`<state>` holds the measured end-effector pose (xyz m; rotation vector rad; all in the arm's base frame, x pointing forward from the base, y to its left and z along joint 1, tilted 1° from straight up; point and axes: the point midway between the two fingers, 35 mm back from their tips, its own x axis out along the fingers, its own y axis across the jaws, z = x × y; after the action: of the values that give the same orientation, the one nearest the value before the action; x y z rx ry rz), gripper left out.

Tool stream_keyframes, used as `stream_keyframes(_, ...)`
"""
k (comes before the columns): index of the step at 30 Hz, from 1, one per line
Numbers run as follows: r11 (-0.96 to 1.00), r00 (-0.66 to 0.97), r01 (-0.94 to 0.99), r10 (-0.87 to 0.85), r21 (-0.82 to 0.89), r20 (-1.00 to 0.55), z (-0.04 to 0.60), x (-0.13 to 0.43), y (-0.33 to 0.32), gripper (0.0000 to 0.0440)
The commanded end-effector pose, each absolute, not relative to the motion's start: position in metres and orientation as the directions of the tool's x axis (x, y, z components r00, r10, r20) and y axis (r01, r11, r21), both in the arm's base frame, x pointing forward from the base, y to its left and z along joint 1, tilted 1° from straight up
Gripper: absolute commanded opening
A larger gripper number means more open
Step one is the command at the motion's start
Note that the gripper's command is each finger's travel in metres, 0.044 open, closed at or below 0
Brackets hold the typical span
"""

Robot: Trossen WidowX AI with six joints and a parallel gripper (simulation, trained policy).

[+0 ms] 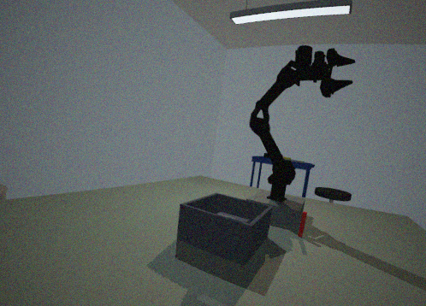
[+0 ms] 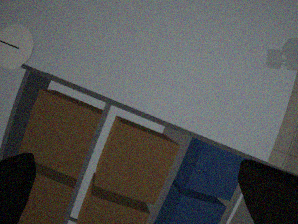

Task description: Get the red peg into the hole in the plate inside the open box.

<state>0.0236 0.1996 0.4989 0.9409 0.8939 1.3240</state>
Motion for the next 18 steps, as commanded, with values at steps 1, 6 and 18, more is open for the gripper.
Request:
stream_keyframes(1,0.130,0.131,-0.316,0.987,0.940,-0.093,0.472,0.044,0.212,0.0440)
stream_keyframes(6,0.269,0.227,-0.228,0.949,0.936,-0.217,0.436,0.072,0.221,0.0440)
stream_keyframes(18,0.554,0.364,0.036,0.768,0.832,-0.527,0.339,0.126,0.218,0.0440)
